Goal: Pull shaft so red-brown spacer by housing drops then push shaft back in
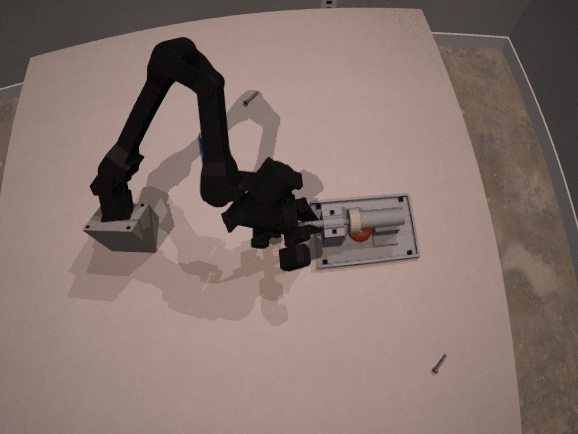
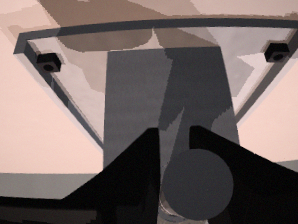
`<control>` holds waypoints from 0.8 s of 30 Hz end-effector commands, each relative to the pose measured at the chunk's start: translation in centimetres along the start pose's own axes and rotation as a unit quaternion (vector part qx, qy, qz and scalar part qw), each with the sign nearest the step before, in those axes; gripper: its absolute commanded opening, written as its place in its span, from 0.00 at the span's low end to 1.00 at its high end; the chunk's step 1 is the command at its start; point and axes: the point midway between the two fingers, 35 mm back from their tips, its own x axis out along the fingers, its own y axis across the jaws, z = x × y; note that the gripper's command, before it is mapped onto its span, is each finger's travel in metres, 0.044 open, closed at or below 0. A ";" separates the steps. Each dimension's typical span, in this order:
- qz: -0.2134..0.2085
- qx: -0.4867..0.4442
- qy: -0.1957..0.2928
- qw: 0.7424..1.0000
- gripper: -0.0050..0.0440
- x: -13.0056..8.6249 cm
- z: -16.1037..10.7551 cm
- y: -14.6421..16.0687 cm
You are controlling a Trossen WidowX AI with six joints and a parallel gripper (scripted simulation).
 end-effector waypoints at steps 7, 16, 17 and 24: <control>0.000 0.000 0.000 1.000 0.20 0.0 0.0 0.0; 0.000 0.000 0.000 1.000 0.54 0.0 0.0 0.0; 0.000 0.000 0.000 1.000 0.59 0.0 0.0 0.0; 0.000 0.000 0.000 1.000 0.93 -0.2 0.0 0.0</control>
